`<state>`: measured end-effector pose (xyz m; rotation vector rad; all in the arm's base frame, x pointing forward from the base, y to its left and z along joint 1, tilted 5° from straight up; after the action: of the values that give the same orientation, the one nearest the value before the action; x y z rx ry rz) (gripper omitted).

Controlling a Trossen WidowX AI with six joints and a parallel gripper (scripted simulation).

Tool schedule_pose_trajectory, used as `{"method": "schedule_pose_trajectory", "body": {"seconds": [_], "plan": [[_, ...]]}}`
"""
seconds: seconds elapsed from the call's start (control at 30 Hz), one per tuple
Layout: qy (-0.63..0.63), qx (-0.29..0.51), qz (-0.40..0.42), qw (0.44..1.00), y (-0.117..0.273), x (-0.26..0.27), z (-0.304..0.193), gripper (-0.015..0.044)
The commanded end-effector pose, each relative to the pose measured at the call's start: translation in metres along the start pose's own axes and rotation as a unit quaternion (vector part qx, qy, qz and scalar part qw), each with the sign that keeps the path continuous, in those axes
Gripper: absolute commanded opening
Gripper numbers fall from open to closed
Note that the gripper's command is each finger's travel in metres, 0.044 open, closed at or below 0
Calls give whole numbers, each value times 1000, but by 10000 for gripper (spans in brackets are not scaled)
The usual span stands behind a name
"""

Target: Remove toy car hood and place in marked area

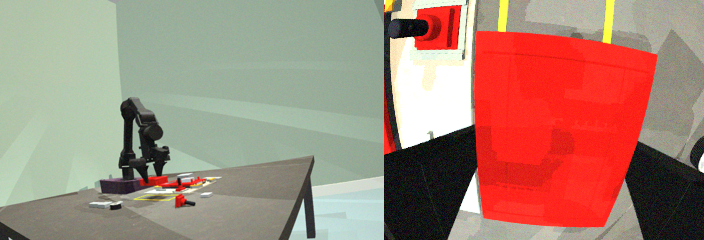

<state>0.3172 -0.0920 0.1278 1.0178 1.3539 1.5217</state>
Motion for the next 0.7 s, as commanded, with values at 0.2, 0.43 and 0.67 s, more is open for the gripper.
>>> {"method": "schedule_pose_trajectory", "body": {"seconds": [0.2, 0.43, 0.67], "plan": [[-2, -1, 2, 1000, -8, 1, 0, 0], [-2, -1, 2, 1000, -13, 1, 0, 0], [-2, -1, 2, 1000, -18, 1, -1, 0]]}}
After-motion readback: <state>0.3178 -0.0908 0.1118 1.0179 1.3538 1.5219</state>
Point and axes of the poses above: the point midway between the two fingers, 35 mm back from their tips, its own y axis back along the fingers, its own x axis across the jaws, z = x × y, the point moved 7 cm from there along y, back along the fingers, and after that the axes turned 10 degrees about y, right-handed, at the moved point
